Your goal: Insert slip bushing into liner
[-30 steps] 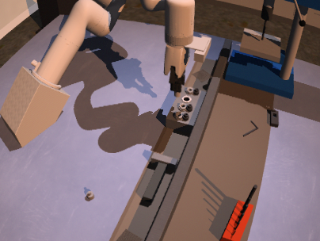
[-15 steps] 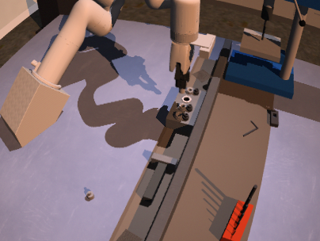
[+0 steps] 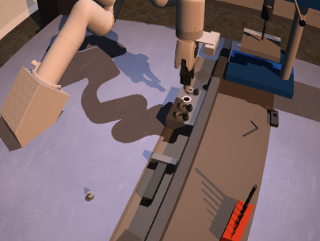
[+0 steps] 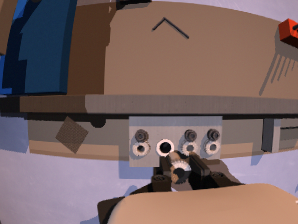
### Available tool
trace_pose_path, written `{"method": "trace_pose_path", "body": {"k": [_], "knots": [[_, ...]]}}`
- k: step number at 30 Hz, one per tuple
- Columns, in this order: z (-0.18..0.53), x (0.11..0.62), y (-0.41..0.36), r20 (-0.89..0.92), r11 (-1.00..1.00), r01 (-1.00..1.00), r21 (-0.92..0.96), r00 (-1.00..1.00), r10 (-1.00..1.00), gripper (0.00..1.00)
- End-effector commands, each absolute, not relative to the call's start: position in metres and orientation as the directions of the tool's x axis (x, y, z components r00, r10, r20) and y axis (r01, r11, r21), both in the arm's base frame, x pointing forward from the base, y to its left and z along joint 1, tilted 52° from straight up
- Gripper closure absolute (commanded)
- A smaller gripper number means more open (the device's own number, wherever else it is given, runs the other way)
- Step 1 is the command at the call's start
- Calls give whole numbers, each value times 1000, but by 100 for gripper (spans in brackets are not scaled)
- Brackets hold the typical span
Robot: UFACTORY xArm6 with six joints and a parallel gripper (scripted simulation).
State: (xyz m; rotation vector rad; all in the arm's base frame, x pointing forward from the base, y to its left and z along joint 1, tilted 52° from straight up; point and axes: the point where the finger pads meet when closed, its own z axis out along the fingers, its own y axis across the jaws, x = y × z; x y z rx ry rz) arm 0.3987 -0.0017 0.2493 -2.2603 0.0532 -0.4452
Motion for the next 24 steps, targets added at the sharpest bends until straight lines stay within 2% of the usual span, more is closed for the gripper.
{"method": "trace_pose_path", "body": {"k": [1,24], "knots": [[253,400,0,300,-670,105,-735,936,-183,74],[241,407,14,300,-670,105,-735,936,-183,74]]}}
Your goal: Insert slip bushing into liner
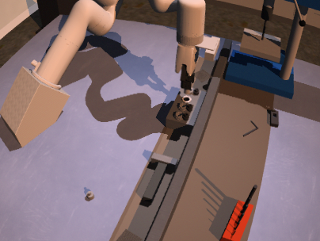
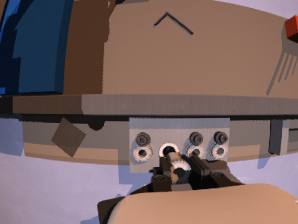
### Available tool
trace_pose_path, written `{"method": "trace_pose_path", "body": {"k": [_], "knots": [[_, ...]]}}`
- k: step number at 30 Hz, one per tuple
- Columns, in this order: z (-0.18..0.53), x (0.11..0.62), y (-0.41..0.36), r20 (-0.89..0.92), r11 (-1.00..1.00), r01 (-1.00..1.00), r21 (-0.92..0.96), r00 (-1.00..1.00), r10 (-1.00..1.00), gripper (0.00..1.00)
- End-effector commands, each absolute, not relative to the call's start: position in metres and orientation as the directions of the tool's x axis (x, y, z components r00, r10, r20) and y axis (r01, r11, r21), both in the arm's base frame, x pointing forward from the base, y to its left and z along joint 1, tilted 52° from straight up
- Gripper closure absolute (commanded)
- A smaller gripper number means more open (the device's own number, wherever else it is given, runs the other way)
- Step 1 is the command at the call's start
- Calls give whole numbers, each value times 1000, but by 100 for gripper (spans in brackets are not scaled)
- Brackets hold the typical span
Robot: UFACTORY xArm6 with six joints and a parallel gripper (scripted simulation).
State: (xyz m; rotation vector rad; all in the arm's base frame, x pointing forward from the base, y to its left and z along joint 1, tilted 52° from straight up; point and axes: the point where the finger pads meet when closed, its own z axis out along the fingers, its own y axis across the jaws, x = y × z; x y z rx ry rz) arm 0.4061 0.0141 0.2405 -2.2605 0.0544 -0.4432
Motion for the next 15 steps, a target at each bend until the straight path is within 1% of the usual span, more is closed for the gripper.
{"method": "trace_pose_path", "body": {"k": [1,15], "knots": [[241,407,14,300,-670,105,-735,936,-183,74],[231,413,26,300,-670,105,-735,936,-183,74]]}}
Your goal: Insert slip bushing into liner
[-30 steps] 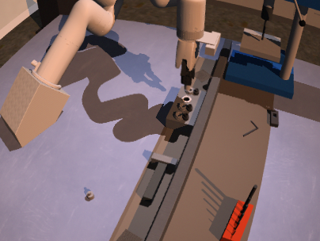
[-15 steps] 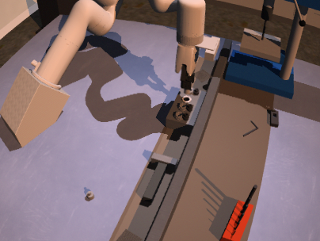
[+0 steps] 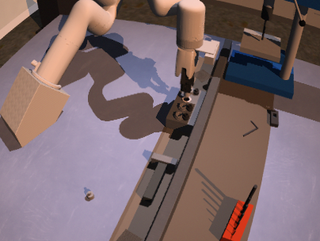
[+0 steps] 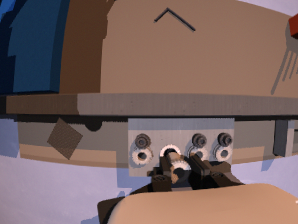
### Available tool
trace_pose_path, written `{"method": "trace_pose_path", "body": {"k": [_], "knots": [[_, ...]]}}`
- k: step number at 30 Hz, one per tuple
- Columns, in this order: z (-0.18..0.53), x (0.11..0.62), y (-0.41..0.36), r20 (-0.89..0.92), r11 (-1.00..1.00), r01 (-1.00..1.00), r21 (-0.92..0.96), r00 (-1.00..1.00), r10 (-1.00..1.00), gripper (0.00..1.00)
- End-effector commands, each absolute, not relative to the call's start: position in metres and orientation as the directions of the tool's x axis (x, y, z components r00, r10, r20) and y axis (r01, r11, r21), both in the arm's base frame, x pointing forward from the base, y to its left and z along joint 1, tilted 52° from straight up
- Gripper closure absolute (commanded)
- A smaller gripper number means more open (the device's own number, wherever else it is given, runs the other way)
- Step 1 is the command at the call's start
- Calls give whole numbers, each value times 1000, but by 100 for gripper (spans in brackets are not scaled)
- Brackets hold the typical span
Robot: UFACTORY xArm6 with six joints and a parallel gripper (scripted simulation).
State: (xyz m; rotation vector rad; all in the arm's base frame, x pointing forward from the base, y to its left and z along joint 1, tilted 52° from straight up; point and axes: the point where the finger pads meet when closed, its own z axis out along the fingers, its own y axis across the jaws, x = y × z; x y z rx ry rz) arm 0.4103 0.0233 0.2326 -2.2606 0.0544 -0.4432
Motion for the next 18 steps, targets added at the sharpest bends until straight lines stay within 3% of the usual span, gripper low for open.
{"method": "trace_pose_path", "body": {"k": [1,18], "knots": [[231,413,26,300,-670,105,-735,936,-183,74],[229,414,28,300,-670,105,-735,936,-183,74]]}}
